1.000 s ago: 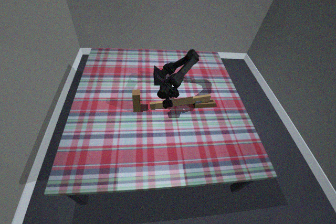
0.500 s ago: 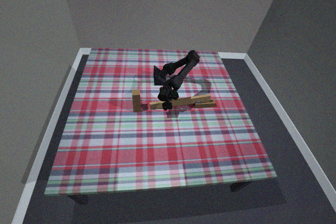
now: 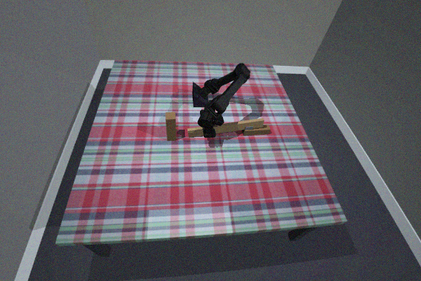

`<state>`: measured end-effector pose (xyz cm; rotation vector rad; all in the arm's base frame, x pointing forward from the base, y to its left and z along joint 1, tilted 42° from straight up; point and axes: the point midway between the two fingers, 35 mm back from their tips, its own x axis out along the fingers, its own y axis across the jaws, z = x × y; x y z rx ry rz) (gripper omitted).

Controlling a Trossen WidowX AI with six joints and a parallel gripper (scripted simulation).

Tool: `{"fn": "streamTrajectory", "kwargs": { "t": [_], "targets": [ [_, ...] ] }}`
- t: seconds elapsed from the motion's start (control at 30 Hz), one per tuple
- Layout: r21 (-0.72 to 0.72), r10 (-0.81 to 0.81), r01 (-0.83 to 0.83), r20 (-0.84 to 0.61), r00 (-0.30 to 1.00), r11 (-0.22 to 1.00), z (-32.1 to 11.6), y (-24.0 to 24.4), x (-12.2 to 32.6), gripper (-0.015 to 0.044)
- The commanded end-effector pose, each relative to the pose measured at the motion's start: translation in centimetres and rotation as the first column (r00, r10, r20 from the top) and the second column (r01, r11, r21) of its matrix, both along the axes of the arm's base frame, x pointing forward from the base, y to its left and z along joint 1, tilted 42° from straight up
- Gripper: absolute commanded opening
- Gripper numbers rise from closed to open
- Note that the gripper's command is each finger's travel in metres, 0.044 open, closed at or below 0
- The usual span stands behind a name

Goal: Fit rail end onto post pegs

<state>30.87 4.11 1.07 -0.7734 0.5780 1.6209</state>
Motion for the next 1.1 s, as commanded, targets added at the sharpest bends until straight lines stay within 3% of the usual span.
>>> {"fn": "streamTrajectory", "kwargs": {
  "t": [0.0, 0.23, 1.07],
  "targets": [
    [0.005, -0.005, 0.005, -0.004, 1.000, 1.000, -0.01, 0.10, 0.01, 0.0066],
    [0.005, -0.005, 0.005, -0.004, 1.000, 1.000, -0.01, 0.10, 0.01, 0.0000],
    [0.005, -0.005, 0.005, -0.004, 1.000, 1.000, 0.49, -0.44, 0.15, 0.0000]
  ]
}}
